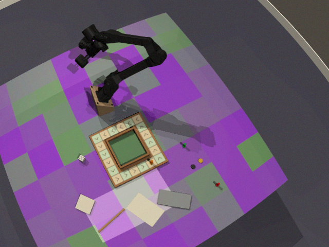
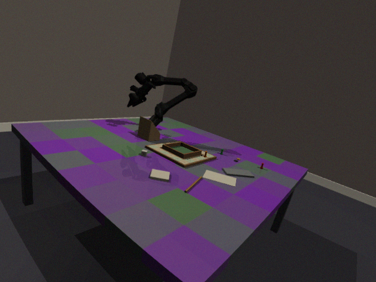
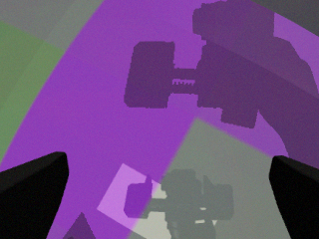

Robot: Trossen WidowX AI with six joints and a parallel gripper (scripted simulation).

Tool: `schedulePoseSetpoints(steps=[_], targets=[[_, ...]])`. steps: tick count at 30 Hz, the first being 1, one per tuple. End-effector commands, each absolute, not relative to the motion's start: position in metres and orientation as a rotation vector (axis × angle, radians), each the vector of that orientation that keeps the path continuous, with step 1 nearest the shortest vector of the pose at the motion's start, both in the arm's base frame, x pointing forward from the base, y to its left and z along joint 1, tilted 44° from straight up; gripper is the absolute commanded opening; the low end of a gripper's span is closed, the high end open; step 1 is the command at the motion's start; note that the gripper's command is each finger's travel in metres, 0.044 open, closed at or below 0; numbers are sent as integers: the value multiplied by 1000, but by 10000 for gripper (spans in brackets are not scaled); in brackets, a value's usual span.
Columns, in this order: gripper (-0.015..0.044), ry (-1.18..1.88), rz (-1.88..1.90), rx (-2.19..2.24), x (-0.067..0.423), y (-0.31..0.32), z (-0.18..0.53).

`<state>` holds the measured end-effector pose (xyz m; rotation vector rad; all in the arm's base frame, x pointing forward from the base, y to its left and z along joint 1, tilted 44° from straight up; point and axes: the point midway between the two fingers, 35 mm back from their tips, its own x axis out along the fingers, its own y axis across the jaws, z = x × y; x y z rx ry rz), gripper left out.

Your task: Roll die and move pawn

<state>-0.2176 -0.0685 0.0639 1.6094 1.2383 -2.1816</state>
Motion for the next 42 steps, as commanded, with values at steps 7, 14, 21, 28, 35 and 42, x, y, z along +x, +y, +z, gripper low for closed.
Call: schedulePoseSetpoints(steps=[7, 14, 21, 28, 35, 42], targets=[[275, 1424, -1630, 1367, -187, -153, 41], [275, 1491, -1238, 1161, -128, -215, 17], [275, 1573, -736, 916, -53, -252, -10], [275, 1583, -299, 696, 22, -260, -35], [275, 1529, 246, 407, 116, -240, -70], [275, 1335, 765, 157, 205, -188, -106]])
